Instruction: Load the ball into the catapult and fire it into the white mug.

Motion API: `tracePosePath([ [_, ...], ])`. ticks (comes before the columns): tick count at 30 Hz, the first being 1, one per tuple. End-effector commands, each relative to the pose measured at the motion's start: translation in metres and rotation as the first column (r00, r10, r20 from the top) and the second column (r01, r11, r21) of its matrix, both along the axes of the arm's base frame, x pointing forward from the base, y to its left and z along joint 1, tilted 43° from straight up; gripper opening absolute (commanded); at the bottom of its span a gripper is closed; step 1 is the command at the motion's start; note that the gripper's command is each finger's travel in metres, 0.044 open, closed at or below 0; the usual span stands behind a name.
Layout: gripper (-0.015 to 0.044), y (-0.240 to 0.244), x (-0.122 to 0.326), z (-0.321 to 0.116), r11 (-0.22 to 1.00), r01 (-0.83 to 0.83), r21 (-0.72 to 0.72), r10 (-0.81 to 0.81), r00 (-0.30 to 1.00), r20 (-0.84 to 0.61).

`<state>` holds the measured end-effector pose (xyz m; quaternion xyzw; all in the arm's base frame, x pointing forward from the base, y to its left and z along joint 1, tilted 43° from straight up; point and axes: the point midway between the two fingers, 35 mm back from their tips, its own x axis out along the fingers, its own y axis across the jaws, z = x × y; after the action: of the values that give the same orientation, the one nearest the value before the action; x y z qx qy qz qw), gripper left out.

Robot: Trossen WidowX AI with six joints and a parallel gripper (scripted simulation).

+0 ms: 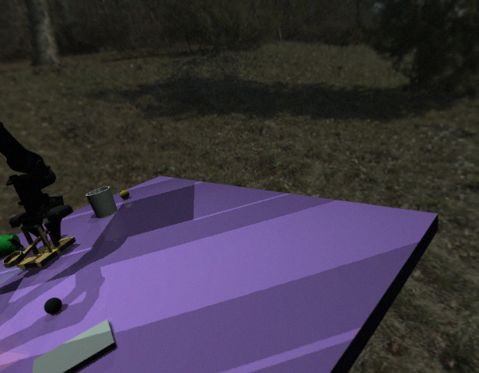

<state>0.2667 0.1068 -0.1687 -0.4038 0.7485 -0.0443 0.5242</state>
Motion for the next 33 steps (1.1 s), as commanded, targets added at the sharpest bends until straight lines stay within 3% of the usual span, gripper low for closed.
tracePosePath([
  [1,0.0000,-0.002,0.001,-0.002,1.000,-0.009,0.003,0.009,1.000,0.004],
  [10,0.0000,-0.005,-0.001,-0.005,1.000,0.000,-0.001,0.000,1.000,0.000],
  [23,0.0341,-0.005,-0.001,-0.005,1.000,0.000,-0.001,0.000,1.000,0.000],
  [27,0.0440,0.023,0.007,0.024,1.000,0.000,0.002,0.000,1.000,-0.002],
  [30,0.0440,0.054,0.010,0.061,1.000,0.000,0.003,0.000,1.000,-0.004],
  [33,0.0440,0.061,0.010,0.070,1.000,0.000,0.003,0.000,1.000,-0.004],
])
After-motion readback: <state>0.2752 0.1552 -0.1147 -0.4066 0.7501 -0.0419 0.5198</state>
